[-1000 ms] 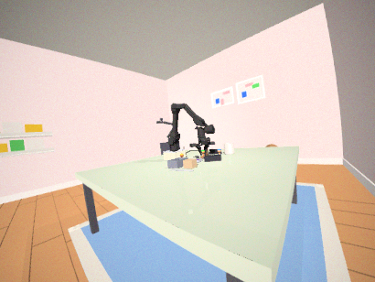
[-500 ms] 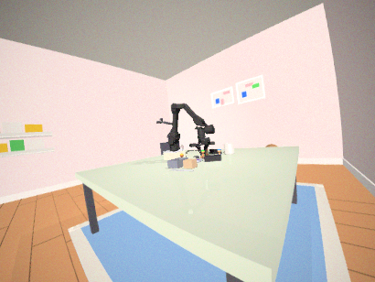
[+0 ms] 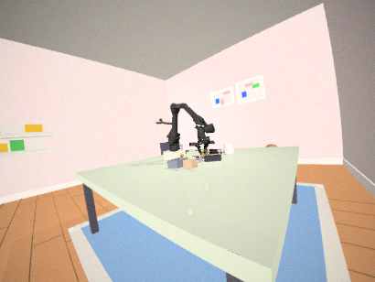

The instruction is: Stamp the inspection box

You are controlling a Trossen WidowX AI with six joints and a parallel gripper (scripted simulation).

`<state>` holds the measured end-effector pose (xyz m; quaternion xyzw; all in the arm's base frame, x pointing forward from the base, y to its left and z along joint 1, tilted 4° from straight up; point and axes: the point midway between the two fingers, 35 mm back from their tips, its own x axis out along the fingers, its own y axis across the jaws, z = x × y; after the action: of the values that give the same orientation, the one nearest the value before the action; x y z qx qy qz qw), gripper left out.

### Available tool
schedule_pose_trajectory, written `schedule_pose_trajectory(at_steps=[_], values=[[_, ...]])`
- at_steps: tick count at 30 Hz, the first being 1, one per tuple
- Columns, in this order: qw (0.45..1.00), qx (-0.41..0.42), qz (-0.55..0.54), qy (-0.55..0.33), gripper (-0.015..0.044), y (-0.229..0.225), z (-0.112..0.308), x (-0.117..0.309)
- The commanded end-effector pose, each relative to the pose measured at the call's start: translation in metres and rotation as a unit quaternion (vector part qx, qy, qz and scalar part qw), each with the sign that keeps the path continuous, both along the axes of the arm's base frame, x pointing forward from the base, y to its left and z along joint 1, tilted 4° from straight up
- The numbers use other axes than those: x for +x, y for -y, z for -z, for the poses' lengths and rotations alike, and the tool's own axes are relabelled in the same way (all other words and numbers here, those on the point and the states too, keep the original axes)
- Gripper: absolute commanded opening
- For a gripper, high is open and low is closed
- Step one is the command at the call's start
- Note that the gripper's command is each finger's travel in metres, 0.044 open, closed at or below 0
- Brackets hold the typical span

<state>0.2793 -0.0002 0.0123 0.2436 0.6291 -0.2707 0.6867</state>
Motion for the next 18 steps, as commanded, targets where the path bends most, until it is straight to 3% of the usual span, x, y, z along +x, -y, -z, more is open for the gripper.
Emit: schedule_pose_trajectory(at_steps=[1,18], values=[[1.000,0.001,-0.001,0.001,0.0000,-0.001,-0.004,0.001],[1.000,0.001,-0.001,0.001,0.0000,-0.002,-0.031,0.001]])
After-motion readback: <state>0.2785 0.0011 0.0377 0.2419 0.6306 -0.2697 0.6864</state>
